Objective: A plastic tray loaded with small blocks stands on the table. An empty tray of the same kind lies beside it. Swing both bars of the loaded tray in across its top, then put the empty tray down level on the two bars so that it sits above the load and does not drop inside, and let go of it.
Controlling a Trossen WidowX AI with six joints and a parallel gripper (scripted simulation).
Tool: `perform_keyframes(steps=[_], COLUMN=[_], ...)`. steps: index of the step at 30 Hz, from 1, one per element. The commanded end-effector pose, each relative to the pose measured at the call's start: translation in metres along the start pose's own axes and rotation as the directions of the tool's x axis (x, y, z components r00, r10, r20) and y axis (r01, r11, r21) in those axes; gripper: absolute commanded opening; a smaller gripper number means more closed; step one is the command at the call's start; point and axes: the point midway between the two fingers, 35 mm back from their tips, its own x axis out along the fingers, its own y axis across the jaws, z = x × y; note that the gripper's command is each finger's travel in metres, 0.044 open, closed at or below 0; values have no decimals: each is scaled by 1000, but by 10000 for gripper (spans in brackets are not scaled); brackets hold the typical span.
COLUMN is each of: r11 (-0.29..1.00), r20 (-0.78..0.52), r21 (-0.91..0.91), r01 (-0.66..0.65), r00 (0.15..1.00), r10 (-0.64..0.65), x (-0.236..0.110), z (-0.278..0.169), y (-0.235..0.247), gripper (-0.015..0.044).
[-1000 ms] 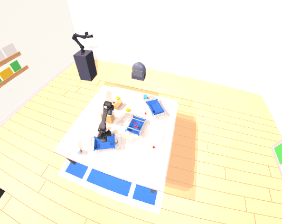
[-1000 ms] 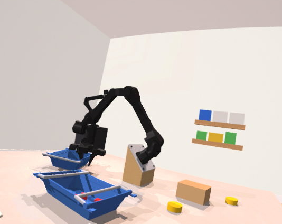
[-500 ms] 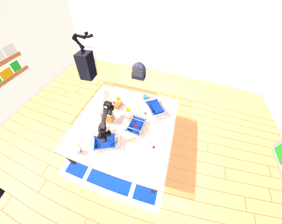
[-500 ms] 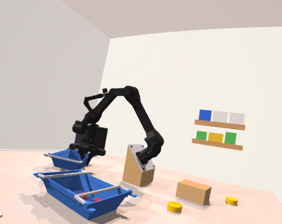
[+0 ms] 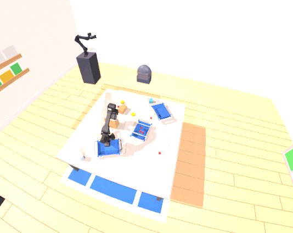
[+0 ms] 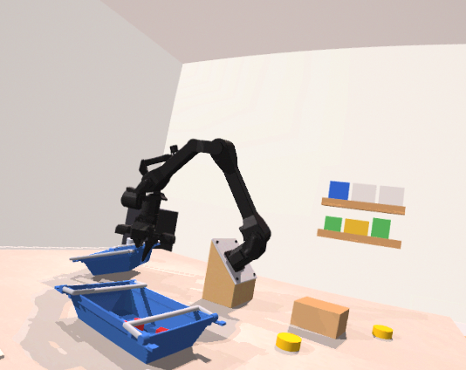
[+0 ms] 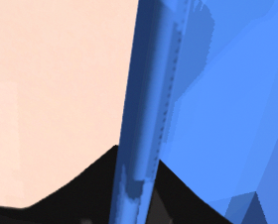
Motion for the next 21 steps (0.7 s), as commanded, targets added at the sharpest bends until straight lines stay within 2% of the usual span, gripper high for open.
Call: perform_keyframes(steps=[1, 15, 21], r11=[1000, 1000, 1000], r20=[-1, -1, -2], r21=[-2, -2, -2], r01=[-12, -12, -12], r00=[1000, 1000, 1000], r10=[12, 12, 12], x=[-33, -40, -57], z=[-1, -1, -3], y=[4, 4, -7], gripper=[0, 0, 0])
